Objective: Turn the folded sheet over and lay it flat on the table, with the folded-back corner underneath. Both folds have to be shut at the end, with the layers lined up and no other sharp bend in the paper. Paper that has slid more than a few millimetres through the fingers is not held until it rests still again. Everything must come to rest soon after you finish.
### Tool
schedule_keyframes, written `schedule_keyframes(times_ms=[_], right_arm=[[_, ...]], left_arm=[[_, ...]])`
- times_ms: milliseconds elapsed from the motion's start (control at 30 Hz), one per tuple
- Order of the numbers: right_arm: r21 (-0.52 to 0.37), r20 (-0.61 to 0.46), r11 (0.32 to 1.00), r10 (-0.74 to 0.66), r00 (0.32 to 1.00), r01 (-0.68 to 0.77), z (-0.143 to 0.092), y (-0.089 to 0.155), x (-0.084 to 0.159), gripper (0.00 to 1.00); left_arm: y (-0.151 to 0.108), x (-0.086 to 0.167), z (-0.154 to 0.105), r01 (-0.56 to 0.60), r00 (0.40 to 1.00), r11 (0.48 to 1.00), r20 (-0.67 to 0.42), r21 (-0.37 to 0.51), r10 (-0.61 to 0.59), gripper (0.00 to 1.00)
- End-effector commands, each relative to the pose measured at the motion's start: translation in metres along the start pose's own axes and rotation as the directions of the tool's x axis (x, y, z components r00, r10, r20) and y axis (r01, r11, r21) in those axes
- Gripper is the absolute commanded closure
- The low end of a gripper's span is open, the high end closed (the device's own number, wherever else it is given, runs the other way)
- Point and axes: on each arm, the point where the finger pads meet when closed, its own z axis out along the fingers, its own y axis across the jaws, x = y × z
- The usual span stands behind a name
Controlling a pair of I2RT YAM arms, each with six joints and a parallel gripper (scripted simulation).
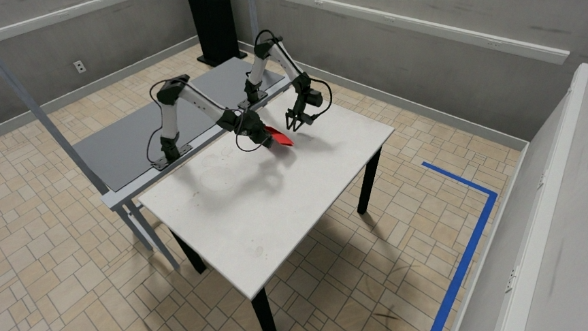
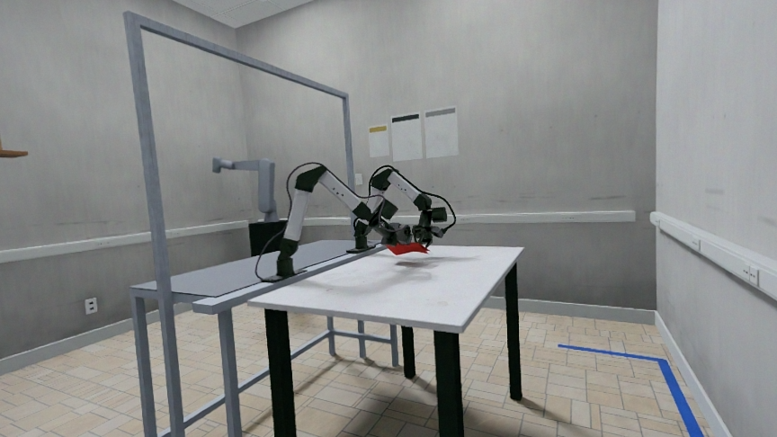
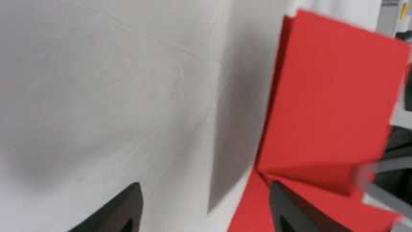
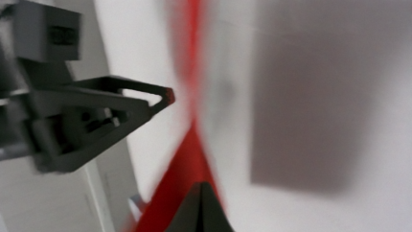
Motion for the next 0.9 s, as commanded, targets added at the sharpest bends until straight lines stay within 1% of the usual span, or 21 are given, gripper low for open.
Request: schedule_keyframes(times_ms=[0, 33, 67, 133, 167, 233, 267, 300, 400, 433, 500, 533, 600, 667, 733, 800, 867], right_arm=[[0.019, 0.005, 1.000, 0.007, 1.000, -0.007, -0.021, 0.023, -0.004, 0.99], [0.019, 0.005, 1.000, 0.007, 1.000, -0.007, -0.021, 0.023, -0.004, 0.99], [0.036, -0.003, 0.999, 0.018, 1.000, -0.018, -0.016, 0.014, -0.004, 0.99], [0.039, -0.005, 0.999, 0.021, 1.000, -0.020, -0.015, 0.013, -0.004, 0.99], [0.047, -0.009, 0.999, 0.027, 1.000, -0.027, -0.015, 0.008, -0.002, 0.99], [0.047, -0.009, 0.999, 0.027, 1.000, -0.027, -0.015, 0.008, -0.002, 0.99], [0.047, -0.009, 0.999, 0.027, 1.000, -0.027, -0.015, 0.008, -0.002, 0.99], [0.048, -0.009, 0.999, 0.027, 1.000, -0.027, -0.015, 0.008, -0.002, 0.99], [0.048, -0.009, 0.998, 0.028, 1.000, -0.027, -0.015, 0.008, -0.002, 0.99], [0.085, -0.016, 0.996, 0.041, 0.999, -0.039, -0.009, -0.009, 0.001, 0.99], [0.095, -0.017, 0.995, -0.003, 1.000, 0.005, -0.010, -0.006, -0.001, 0.99], [0.108, -0.025, 0.993, -0.040, 0.999, 0.043, -0.010, -0.005, 0.000, 0.99], [0.164, -0.054, 0.976, -0.139, 0.989, 0.146, -0.010, -0.012, 0.004, 0.99], [0.215, -0.093, 0.937, -0.262, 0.961, 0.276, -0.011, -0.015, 0.005, 0.99], [0.241, -0.118, 0.898, -0.351, 0.929, 0.369, -0.010, -0.012, 0.003, 0.99], [0.241, -0.118, 0.898, -0.351, 0.929, 0.369, -0.010, -0.012, 0.003, 0.99], [0.271, -0.153, 0.841, -0.442, 0.884, 0.468, -0.010, -0.012, 0.002, 0.99]], left_arm=[[-0.003, 0.000, -0.048, -0.014, 1.000, 1.000, -0.011, -0.015, 0.014, 0.35], [0.010, 0.006, -0.041, 0.025, 0.998, 1.000, -0.055, -0.013, -0.025, 0.35], [0.011, 0.007, -0.041, 0.037, 0.998, 0.999, -0.059, -0.023, -0.038, 0.35], [0.006, 0.009, -0.047, 0.022, 0.998, 0.998, -0.057, -0.063, -0.026, 0.35], [-0.003, 0.010, -0.053, 0.000, 0.999, 0.996, -0.048, -0.084, -0.004, 0.35], [-0.003, 0.010, -0.053, 0.000, 0.999, 0.996, -0.048, -0.084, -0.004, 0.35], [-0.007, 0.012, -0.055, -0.010, 0.999, 0.994, -0.053, -0.113, 0.004, 0.35], [-0.014, 0.016, -0.058, -0.030, 0.998, 0.988, -0.059, -0.150, 0.021, 0.35], [-0.054, 0.029, -0.072, -0.130, 0.991, 0.955, -0.057, -0.265, 0.119, 0.35], [-0.067, 0.034, -0.076, -0.165, 0.986, 0.941, -0.056, -0.296, 0.155, 0.35], [-0.086, 0.043, -0.084, -0.212, 0.977, 0.917, -0.048, -0.336, 0.208, 0.35], [-0.096, 0.047, -0.089, -0.237, 0.970, 0.903, -0.043, -0.357, 0.238, 0.35], [-0.118, 0.061, -0.101, -0.292, 0.951, 0.867, -0.027, -0.403, 0.307, 0.35], [-0.144, 0.078, -0.117, -0.350, 0.921, 0.823, -0.002, -0.448, 0.390, 0.35], [-0.164, 0.094, -0.130, -0.394, 0.889, 0.790, 0.023, -0.469, 0.457, 0.35], [-0.164, 0.094, -0.130, -0.394, 0.889, 0.790, 0.023, -0.469, 0.457, 0.35], [-0.177, 0.108, -0.144, -0.419, 0.861, 0.760, 0.047, -0.496, 0.506, 0.35]])
